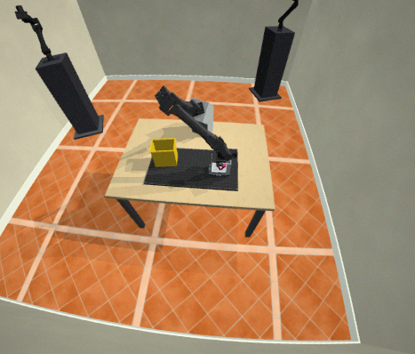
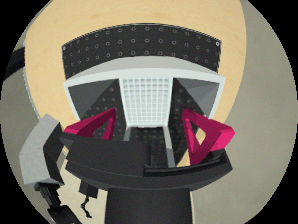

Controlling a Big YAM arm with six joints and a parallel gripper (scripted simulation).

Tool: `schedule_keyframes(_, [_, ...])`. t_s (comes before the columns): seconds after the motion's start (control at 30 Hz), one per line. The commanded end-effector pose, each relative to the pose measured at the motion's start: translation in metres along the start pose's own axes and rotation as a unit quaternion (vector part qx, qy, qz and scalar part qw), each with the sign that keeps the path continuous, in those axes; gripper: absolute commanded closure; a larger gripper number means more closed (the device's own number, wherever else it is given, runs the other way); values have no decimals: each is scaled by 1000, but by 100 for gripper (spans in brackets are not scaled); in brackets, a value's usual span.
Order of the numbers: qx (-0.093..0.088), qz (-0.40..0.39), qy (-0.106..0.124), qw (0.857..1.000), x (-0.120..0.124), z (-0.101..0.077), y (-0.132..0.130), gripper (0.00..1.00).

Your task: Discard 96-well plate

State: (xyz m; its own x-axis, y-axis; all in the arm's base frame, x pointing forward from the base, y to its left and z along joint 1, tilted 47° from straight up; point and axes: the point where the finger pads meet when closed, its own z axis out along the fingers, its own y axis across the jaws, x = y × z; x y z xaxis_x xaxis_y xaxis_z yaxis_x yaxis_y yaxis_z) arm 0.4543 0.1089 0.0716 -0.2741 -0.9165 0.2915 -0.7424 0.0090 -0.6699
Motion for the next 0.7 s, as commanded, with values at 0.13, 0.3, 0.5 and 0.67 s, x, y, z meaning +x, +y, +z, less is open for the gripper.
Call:
schedule_keyframes(0.13, [-4,-8,2,1000,0,16,5,0])
schedule_keyframes(0.3, [-3,-7,1,1000,0,24,2,0])
schedule_keyframes(0.5, [1,-4,0,1000,-2,34,-2,0])
schedule_keyframes(0.67, [3,-2,-1,1000,-2,40,-5,0])
